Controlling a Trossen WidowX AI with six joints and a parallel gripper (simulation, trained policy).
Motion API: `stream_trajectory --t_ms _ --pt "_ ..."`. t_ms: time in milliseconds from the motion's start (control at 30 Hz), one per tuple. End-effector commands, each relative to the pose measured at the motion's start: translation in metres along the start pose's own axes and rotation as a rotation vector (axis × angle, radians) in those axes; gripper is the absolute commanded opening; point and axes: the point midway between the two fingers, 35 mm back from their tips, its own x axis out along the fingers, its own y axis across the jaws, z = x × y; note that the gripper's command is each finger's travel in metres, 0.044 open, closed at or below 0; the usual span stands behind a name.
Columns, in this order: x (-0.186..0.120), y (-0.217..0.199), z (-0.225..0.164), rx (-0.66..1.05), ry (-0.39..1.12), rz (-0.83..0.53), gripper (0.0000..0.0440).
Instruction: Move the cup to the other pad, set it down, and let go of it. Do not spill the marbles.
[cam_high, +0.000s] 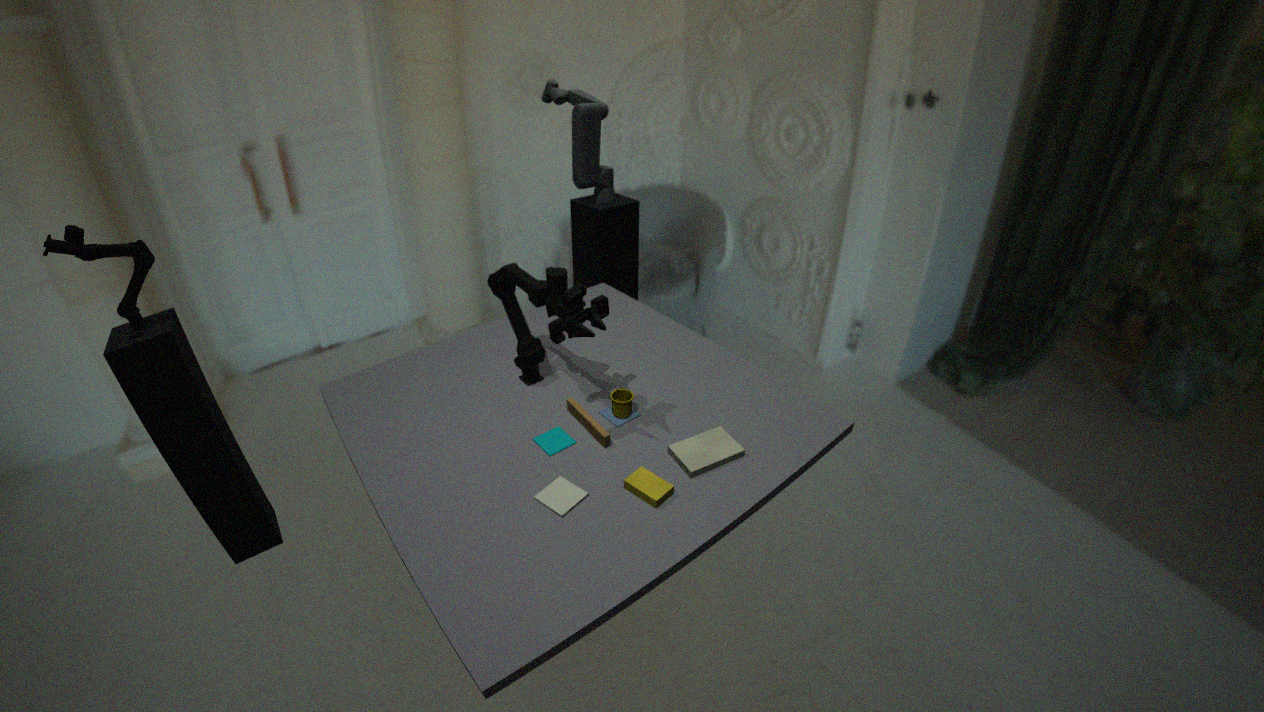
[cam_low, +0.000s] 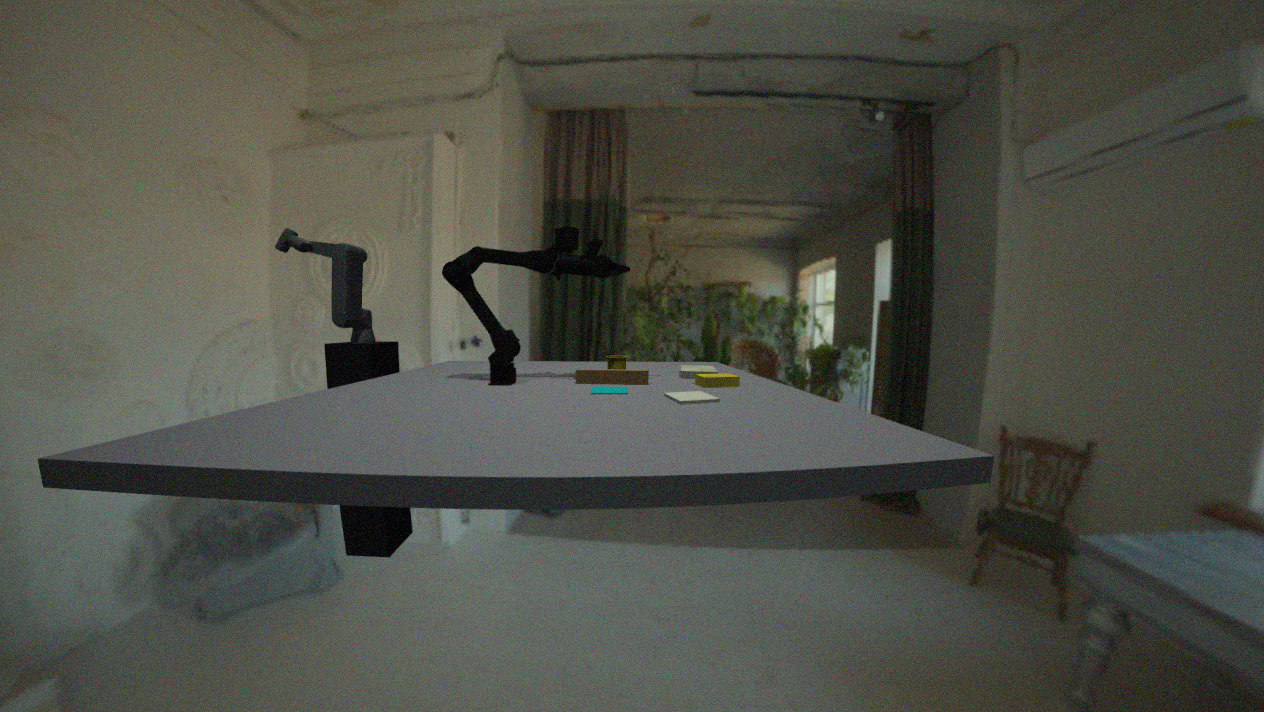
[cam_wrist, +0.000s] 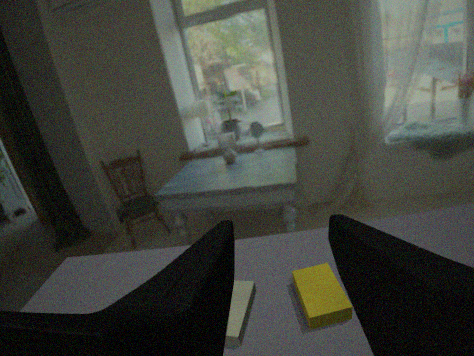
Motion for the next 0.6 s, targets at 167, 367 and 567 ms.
stream_trajectory --t_ms 167,367,567 --pt "0.01 0.014 0.004 0.096 0.08 0.033 0.0182" --pt "0.016 0.022 0.005 0.163 0.136 0.042 0.0172" --pt "0.023 0.03 0.005 0.235 0.198 0.042 0.0165"
